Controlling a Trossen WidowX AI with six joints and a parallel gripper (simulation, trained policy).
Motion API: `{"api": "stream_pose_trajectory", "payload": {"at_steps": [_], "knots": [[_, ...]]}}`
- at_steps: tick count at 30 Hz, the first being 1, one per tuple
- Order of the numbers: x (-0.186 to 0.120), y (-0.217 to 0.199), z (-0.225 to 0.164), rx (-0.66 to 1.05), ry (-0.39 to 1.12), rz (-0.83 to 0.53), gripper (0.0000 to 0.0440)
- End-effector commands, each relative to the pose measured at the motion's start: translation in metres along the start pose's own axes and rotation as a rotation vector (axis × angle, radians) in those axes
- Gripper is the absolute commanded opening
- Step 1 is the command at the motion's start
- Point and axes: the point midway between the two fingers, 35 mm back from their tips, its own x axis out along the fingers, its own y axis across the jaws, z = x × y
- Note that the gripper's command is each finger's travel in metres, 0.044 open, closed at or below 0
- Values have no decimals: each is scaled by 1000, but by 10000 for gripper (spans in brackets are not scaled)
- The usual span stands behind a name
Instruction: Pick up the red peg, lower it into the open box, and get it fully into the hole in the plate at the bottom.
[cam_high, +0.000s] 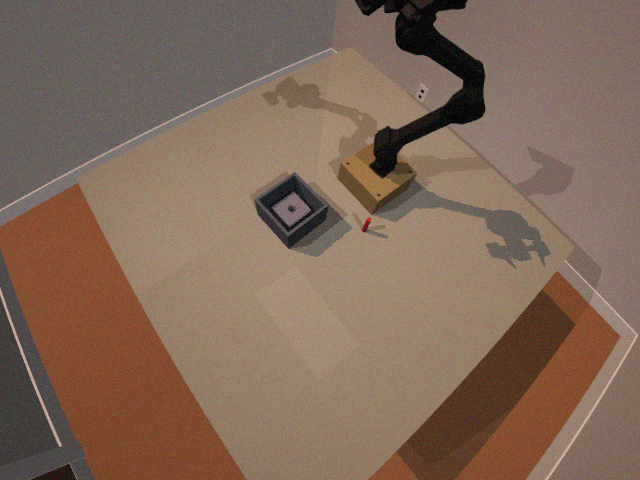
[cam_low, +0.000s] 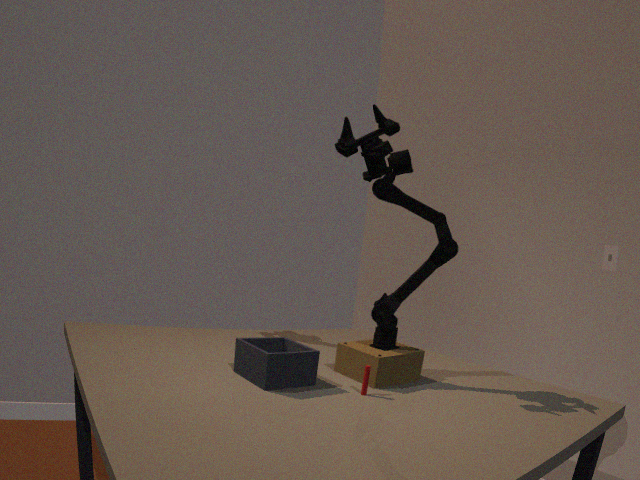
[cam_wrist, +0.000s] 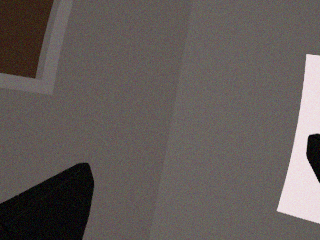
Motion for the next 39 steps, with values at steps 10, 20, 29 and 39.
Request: {"api": "stream_pose_trajectory", "payload": {"at_steps": [10,20,29,39], "knots": [[7,54,-21,411,118,71,440],[11,104,-23,731,215,152,440],[11,153,-11,1009,311,248,440],[6,206,17,1297,435,385,440]]}}
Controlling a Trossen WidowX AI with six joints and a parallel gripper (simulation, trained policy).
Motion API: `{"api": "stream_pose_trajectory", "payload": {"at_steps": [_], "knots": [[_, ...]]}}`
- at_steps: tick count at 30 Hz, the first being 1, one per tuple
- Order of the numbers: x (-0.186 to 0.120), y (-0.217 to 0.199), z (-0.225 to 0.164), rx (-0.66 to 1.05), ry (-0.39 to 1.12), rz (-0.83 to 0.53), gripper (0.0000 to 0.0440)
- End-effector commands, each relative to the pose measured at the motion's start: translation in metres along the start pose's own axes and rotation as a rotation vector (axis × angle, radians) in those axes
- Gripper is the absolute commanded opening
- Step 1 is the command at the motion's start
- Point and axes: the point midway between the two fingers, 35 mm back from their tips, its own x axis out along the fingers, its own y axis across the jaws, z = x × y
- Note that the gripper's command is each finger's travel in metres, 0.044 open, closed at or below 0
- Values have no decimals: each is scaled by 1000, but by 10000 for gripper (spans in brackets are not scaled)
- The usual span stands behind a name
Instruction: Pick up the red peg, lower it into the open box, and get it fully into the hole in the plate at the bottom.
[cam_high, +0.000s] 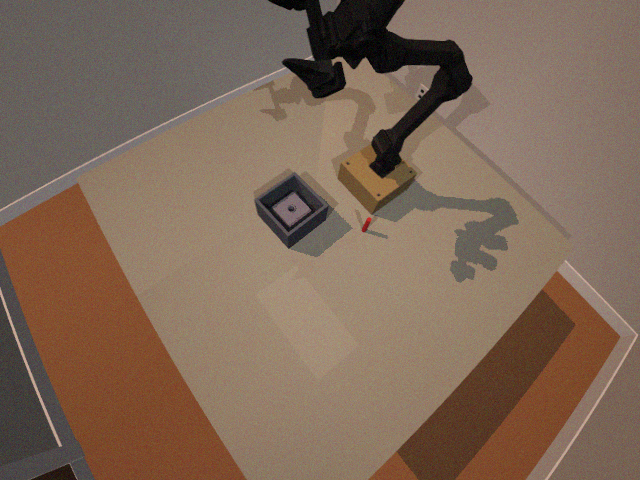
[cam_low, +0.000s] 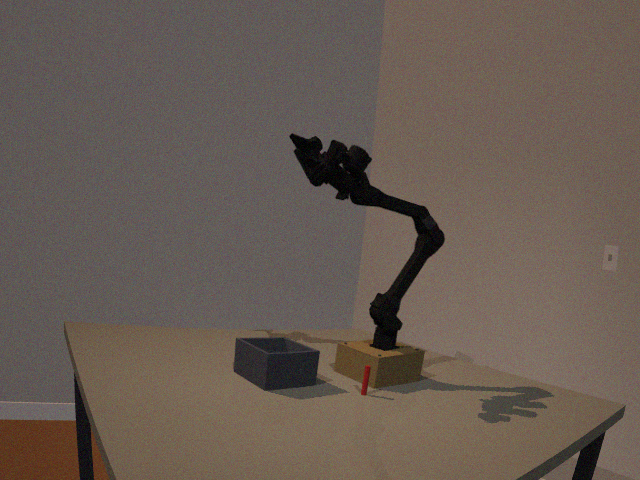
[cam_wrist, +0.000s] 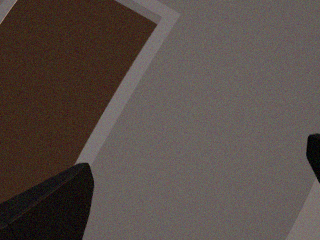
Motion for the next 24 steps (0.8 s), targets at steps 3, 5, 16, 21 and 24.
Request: {"api": "stream_pose_trajectory", "payload": {"at_steps": [3,5,16,21,24], "knots": [[7,29,-25,150,98,63,440],[9,40,-32,204,134,85,440],[6,107,-69,480,360,195,440],[-3,139,-83,591,481,238,440],[-10,158,-92,653,558,261,440]]}}
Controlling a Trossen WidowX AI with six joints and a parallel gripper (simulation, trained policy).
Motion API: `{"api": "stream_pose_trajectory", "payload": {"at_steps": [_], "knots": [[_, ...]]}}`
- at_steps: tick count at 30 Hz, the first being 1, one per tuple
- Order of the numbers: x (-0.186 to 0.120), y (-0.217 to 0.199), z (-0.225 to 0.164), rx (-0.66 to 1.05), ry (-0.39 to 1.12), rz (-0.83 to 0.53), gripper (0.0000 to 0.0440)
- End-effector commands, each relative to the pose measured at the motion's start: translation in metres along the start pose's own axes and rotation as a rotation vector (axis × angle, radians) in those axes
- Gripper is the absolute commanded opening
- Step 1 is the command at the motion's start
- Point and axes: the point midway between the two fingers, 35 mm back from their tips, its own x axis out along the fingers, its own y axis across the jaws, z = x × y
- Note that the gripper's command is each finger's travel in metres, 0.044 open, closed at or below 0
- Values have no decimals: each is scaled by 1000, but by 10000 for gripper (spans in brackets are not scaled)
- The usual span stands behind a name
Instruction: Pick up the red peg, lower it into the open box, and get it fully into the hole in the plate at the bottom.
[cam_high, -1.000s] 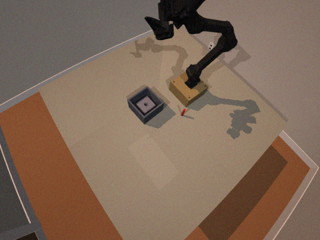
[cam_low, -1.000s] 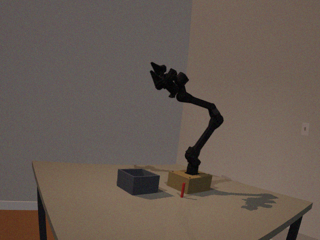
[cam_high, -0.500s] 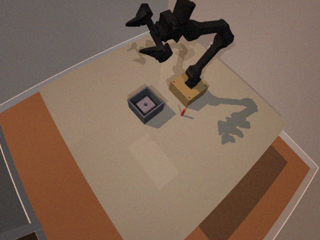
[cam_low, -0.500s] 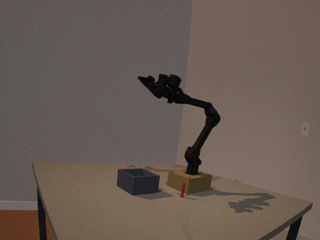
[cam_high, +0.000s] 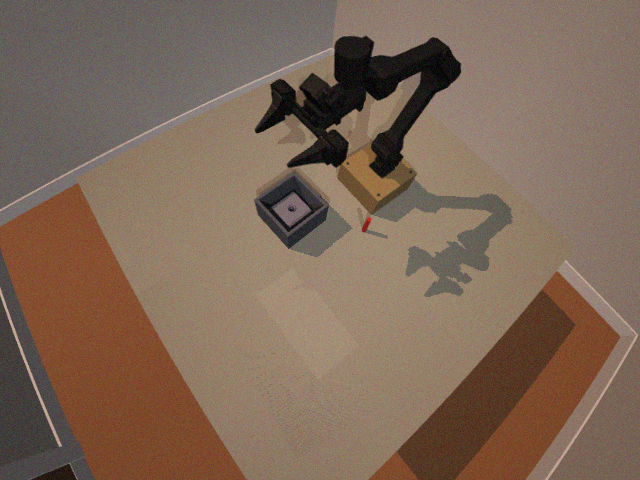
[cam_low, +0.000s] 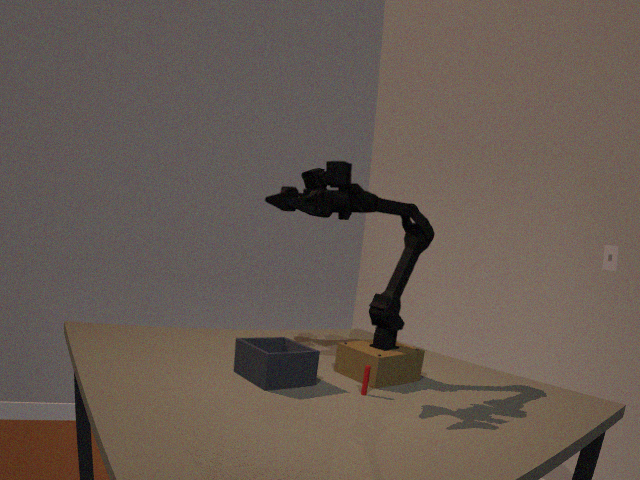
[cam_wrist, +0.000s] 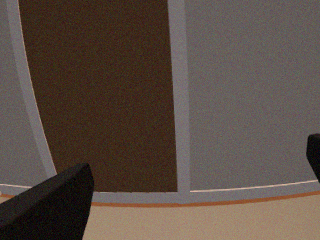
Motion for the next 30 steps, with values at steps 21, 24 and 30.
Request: {"api": "stream_pose_trajectory", "payload": {"at_steps": [21,24,30], "knots": [[-15,83,-160,434,657,-37,440],[-25,92,-180,474,745,-70,440],[-49,107,-216,541,917,-158,440]]}}
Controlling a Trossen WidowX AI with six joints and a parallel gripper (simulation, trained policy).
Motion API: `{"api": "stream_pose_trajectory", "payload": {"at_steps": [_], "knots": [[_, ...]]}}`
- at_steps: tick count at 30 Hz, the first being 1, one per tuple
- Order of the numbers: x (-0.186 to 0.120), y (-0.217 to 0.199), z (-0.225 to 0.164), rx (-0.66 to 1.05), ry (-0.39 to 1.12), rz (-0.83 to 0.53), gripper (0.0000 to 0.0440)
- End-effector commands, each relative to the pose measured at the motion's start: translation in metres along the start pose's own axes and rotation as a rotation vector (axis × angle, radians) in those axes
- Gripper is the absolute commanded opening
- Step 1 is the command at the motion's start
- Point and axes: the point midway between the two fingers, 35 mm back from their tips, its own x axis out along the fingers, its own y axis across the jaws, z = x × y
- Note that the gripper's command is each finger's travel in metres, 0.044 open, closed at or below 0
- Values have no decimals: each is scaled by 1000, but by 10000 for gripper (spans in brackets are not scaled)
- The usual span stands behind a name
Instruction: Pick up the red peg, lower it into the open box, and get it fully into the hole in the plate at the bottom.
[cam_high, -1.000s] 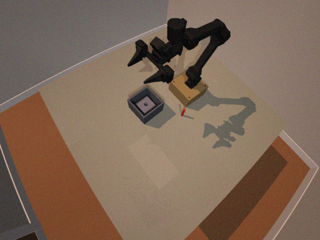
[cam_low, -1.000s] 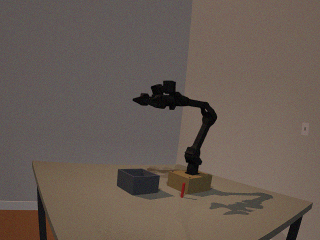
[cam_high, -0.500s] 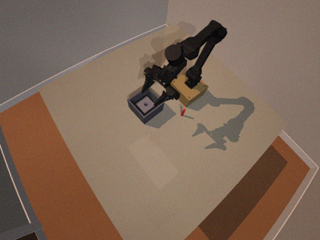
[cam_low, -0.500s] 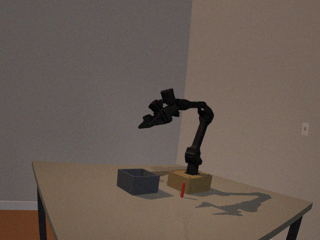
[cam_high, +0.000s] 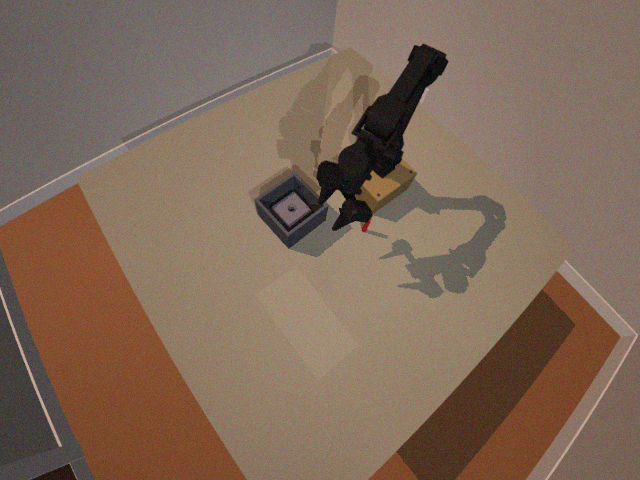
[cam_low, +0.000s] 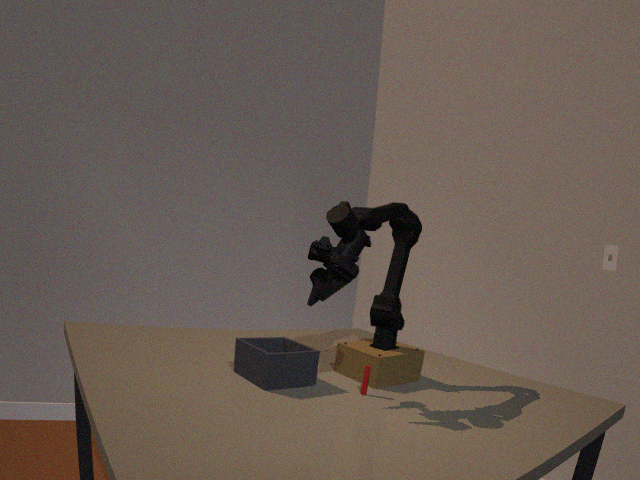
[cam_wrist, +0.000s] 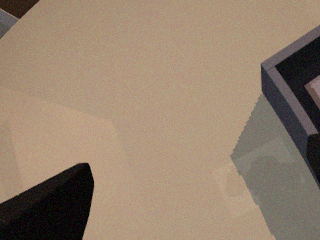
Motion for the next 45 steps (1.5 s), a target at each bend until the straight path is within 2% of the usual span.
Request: {"api": "stream_pose_trajectory", "payload": {"at_steps": [1,12,25,34,45], "knots": [[8,-7,-26,47,86,-66,440],[11,-31,-102,204,300,-310,440],[23,-54,-153,338,391,-539,435],[47,-64,-177,406,388,-594,428],[81,-73,-205,464,361,-563,422]]}}
